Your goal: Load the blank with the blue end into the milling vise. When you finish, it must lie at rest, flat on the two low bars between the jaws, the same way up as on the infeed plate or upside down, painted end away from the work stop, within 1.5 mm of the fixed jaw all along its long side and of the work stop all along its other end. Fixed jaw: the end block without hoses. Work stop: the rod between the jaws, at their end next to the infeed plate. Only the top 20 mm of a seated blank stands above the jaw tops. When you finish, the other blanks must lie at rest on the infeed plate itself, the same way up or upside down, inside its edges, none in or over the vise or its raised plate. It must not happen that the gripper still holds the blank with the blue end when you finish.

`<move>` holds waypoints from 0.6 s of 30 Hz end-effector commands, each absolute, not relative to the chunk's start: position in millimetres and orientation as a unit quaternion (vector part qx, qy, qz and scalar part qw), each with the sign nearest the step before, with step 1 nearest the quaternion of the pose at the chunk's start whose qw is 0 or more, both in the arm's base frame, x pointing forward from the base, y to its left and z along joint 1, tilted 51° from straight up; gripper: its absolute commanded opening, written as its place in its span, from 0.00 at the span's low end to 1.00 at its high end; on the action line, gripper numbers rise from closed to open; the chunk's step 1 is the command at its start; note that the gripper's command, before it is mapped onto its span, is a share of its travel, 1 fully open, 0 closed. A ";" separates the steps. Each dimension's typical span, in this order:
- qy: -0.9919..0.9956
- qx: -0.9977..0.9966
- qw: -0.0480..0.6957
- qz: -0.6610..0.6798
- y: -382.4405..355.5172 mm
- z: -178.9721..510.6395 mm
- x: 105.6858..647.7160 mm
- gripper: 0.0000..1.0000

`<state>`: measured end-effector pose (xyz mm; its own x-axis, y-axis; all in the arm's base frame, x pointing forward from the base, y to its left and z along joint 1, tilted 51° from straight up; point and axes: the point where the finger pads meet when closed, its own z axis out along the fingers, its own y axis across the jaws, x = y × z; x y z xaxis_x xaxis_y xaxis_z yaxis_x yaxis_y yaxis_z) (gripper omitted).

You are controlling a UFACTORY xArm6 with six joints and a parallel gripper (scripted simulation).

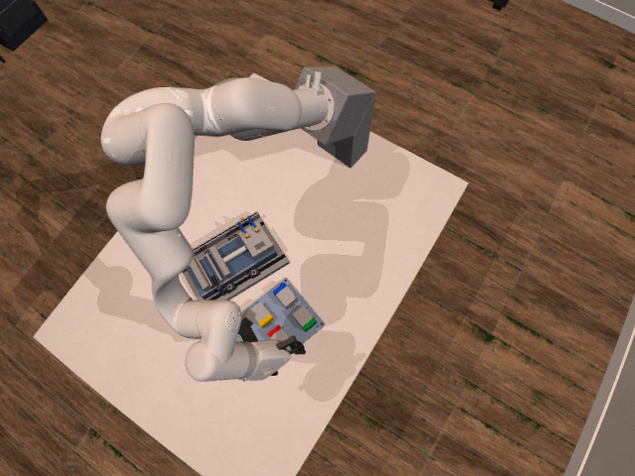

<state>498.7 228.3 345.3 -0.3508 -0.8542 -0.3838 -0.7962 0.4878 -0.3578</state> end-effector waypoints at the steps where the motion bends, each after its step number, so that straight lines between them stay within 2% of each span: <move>1: 0.819 -0.497 0.273 -0.086 223.9 345.5 492.3 1.00; 18: 0.801 -0.491 0.283 -0.194 205.1 339.4 461.9 1.00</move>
